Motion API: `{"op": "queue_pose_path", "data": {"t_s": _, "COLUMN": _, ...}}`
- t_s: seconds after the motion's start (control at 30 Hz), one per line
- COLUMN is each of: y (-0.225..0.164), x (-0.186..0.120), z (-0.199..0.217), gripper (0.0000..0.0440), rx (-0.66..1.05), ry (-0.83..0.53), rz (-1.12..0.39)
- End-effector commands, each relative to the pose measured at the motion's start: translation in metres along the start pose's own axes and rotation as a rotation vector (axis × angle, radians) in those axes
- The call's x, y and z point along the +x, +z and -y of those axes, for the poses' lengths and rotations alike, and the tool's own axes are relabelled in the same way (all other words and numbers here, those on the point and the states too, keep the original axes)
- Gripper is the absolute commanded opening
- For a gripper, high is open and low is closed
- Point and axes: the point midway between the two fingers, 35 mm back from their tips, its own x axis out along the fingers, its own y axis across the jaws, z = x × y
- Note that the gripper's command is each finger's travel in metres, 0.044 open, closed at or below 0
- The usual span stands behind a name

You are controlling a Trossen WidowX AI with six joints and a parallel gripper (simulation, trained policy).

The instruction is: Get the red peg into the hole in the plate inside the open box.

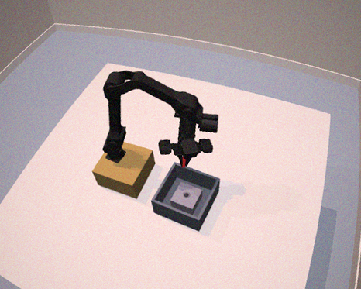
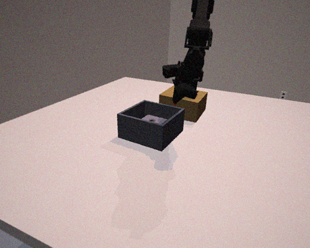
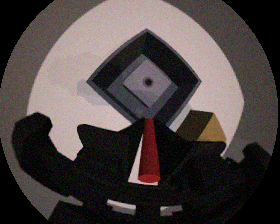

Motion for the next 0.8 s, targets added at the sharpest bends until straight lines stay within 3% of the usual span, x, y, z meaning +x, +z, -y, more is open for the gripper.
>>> {"op": "queue_pose_path", "data": {"t_s": 0.0, "y": 0.018, "x": 0.009, "z": 0.000, "gripper": 0.0000, "rx": 0.012, "ry": -0.008, "rz": 0.004}}
{"op": "queue_pose_path", "data": {"t_s": 0.63, "y": 0.069, "x": 0.067, "z": -0.004, "gripper": 0.0000, "rx": -0.055, "ry": 0.033, "rz": -0.073}}
{"op": "queue_pose_path", "data": {"t_s": 0.77, "y": 0.066, "x": 0.081, "z": -0.003, "gripper": 0.0049, "rx": -0.091, "ry": 0.036, "rz": -0.107}}
